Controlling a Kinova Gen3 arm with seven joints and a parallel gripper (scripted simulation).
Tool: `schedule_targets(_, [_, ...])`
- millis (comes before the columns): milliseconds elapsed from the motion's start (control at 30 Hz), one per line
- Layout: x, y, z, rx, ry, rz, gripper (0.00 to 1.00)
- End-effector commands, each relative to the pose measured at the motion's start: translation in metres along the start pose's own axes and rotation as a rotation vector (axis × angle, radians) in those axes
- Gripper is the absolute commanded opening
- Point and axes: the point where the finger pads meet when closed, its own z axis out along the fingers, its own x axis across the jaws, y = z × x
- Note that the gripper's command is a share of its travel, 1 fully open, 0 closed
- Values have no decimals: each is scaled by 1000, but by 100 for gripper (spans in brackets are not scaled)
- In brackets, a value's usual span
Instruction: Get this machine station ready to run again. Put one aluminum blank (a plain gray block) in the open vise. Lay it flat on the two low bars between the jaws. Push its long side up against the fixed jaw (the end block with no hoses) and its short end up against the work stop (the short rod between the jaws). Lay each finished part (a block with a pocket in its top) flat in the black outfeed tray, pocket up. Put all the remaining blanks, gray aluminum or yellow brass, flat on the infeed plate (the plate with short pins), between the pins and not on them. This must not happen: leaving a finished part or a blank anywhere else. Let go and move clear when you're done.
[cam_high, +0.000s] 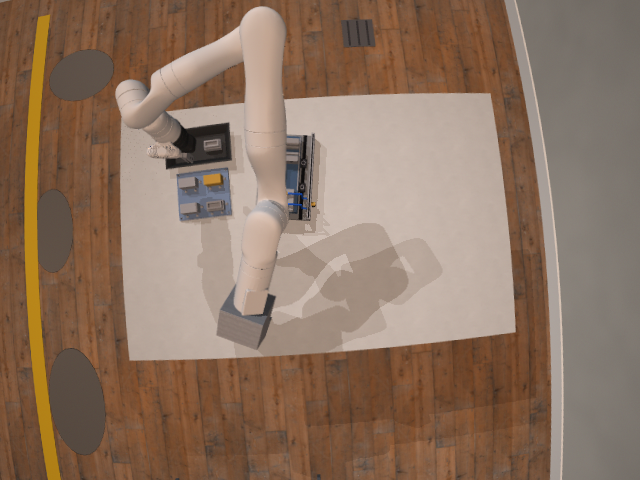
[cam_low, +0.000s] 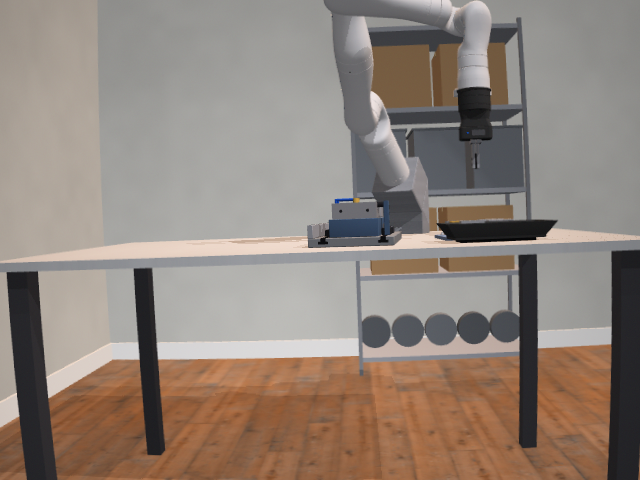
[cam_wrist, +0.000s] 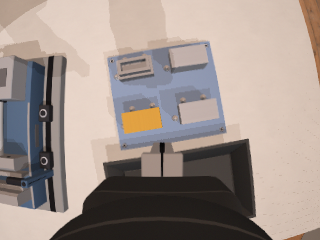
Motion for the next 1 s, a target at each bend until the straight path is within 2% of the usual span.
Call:
schedule_targets(0, [3,1,-8,-3,11,1,0])
schedule_targets(700, [6,7,-17,0,11,1,0])
schedule_targets(833, [16,30,-18,6,14,0,0])
schedule_targets(967, [27,70,-19,10,16,0,0])
